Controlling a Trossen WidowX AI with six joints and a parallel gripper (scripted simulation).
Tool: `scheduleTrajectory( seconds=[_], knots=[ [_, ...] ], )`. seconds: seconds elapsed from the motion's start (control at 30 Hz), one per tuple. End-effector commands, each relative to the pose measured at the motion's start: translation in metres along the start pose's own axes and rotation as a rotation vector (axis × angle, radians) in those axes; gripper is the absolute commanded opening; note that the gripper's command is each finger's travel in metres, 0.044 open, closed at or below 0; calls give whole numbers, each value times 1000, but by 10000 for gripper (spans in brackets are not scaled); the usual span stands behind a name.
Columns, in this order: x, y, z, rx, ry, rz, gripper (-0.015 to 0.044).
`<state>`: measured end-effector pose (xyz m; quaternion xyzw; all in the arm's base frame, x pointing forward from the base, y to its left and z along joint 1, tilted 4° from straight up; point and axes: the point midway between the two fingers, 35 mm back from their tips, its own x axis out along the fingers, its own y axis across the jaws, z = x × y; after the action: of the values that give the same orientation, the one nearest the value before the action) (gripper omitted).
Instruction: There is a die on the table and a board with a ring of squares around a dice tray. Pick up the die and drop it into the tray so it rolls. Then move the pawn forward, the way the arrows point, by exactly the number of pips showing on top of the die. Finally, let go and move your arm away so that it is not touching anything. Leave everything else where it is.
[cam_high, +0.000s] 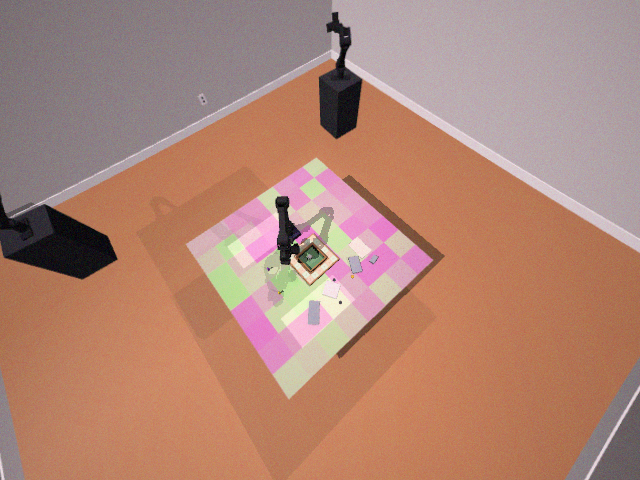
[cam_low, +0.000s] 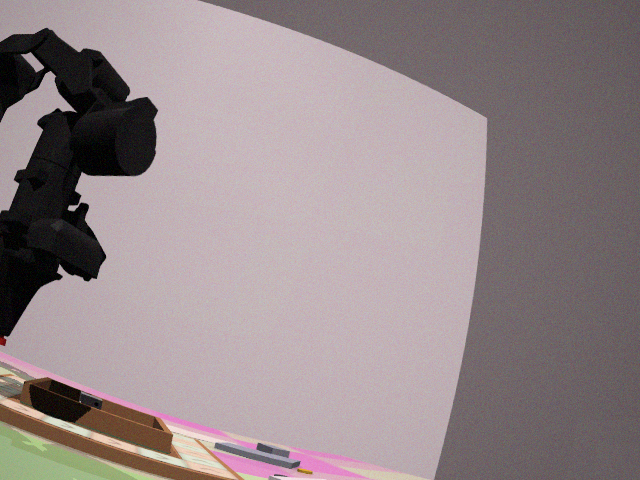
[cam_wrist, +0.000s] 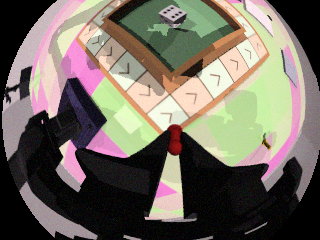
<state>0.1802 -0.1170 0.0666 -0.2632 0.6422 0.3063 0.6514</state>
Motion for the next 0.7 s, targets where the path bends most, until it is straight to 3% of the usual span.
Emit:
scheduleTrajectory(
  seconds=[0.0, 0.33, 0.67],
  knots=[
    [-23, -1, 1, 3, 3, -4, 0],
    [-74, 7, 2, 3, 3, -4, 0],
    [-77, -10, 16, 3, 3, -5, 0]
  ],
)
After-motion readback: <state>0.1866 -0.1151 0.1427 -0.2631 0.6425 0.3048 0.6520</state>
